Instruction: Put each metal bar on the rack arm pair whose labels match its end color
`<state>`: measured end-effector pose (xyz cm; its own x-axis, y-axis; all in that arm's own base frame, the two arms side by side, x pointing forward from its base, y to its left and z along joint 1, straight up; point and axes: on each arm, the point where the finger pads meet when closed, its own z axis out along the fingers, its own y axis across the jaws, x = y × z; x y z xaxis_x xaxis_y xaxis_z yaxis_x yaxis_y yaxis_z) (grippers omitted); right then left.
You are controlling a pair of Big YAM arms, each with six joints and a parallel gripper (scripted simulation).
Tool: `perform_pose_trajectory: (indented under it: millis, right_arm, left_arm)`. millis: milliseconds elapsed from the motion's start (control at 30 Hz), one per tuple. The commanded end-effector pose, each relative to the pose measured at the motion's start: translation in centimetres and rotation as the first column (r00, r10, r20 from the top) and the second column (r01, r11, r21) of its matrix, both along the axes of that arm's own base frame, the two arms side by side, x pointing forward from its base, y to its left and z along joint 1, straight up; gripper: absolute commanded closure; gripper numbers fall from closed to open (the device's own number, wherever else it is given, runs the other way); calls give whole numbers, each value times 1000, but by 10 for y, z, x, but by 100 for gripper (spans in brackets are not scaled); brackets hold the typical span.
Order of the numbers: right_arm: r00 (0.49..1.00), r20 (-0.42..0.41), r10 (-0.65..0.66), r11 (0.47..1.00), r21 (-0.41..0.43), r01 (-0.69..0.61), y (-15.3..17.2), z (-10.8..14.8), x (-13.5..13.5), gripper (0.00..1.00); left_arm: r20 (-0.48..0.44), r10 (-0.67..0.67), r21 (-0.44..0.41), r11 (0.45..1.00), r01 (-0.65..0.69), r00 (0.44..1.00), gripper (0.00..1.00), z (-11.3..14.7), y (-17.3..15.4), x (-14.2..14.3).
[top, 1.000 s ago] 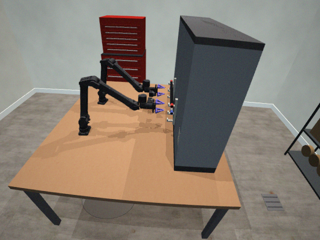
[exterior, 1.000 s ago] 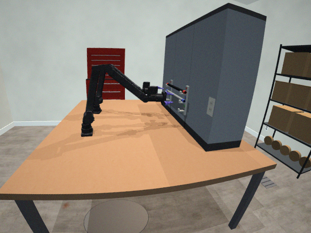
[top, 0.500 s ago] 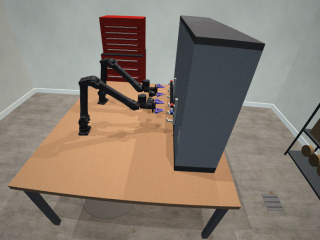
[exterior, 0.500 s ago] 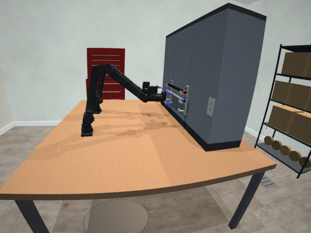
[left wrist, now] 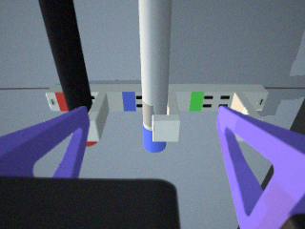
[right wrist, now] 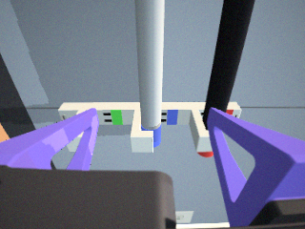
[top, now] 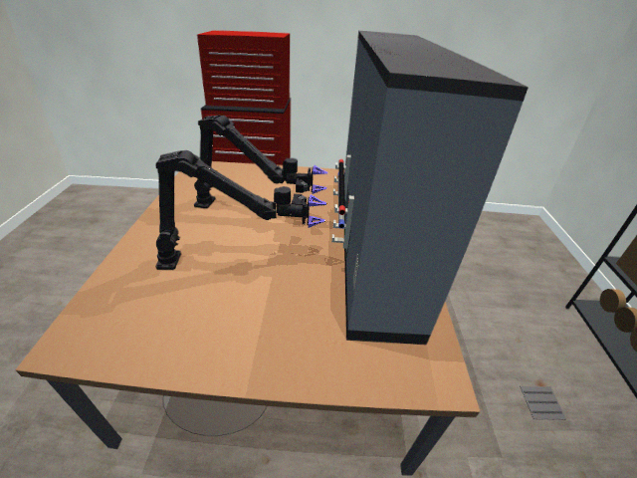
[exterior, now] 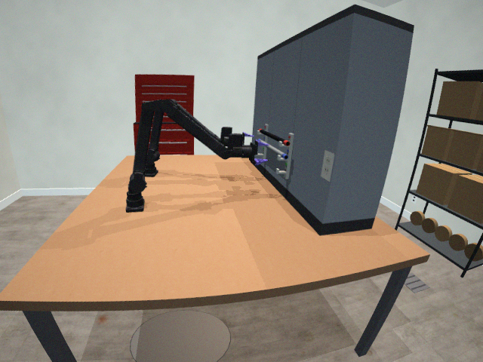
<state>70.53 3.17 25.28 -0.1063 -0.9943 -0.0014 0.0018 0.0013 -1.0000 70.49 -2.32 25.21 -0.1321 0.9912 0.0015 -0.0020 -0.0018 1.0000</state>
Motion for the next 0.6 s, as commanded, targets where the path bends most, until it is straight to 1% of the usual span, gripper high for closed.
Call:
perform_pose_trajectory:
  millis: [0,67,567]
  right_arm:
    - [999,48,11,1000,17,-12,9,22,-9,11]
    - [999,48,11,1000,17,-12,9,22,-9,11]
    - [999,48,11,1000,17,-11,9,22,-11,0]
  left_arm:
    - [64,-11,-3,1000,11,998,10,32,-9,-3]
    - [64,-11,-3,1000,11,998,10,32,-9,-3]
    - [64,-11,-3,1000,11,998,0,32,-10,-5]
